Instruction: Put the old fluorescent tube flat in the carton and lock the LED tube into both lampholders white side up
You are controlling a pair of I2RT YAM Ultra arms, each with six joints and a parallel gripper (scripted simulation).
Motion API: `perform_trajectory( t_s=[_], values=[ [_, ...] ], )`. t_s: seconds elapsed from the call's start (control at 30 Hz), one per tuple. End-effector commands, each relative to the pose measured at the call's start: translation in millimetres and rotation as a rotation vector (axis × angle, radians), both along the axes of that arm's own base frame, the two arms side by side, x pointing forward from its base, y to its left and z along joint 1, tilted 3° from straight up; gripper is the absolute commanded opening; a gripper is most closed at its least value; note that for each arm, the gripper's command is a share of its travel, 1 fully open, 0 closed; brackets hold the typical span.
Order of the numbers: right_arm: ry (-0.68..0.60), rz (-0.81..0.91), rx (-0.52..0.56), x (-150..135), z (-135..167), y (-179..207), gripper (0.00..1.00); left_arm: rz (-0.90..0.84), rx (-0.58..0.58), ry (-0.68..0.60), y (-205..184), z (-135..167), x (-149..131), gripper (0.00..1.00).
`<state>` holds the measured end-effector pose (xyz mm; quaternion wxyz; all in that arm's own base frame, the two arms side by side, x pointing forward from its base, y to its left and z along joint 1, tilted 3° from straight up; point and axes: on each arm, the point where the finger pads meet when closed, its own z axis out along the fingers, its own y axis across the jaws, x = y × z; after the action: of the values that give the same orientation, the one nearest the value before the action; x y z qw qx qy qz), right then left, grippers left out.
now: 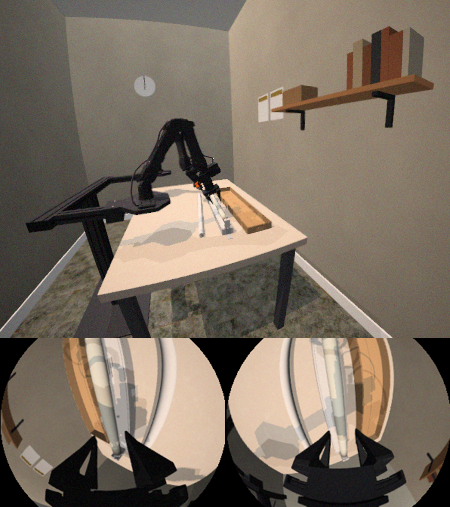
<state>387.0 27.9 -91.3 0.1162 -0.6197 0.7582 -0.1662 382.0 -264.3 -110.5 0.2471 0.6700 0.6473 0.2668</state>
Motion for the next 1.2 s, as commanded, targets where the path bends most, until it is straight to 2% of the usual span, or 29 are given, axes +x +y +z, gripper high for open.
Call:
perform_trajectory(
  t_s=[0.0,0.1,0.17,0.57,0.67,0.73,0.83,0.93,1.0,1.17],
  values=[
    [-0.034,0.002,0.013,15,-5,-1,0.49,0.0,-0.016,-0.009,-2,-5,15,0.49],
    [-0.011,-0.003,0.015,9,-6,2,0.49,0.012,-0.007,-0.003,2,-6,13,0.49],
    [-0.031,0.0,0.013,21,-9,-3,0.49,-0.001,-0.019,-0.012,-3,-10,21,0.49],
    [-0.041,0.005,0.017,33,-39,-4,0.49,0.003,-0.017,-0.011,-1,-33,43,0.49],
    [-0.034,-0.001,0.021,31,-37,-1,0.49,0.008,-0.009,0.001,0,-34,39,0.49],
    [-0.045,-0.002,0.022,37,-25,-1,0.49,-0.011,-0.035,-0.037,-19,-12,42,0.49],
    [-0.057,-0.004,0.021,38,-26,-4,0.49,-0.004,-0.042,-0.042,-13,-14,46,0.49],
    [-0.07,0.003,0.023,41,-24,0,0.49,0.006,-0.006,0.0,2,-33,33,0.49],
    [-0.032,0.005,0.018,23,-33,-2,0.49,0.007,-0.005,0.001,4,-35,33,0.49],
    [-0.045,0.004,0.019,28,-30,-2,0.49,0.01,0.012,0.019,9,-41,29,0.49]
  ],
)
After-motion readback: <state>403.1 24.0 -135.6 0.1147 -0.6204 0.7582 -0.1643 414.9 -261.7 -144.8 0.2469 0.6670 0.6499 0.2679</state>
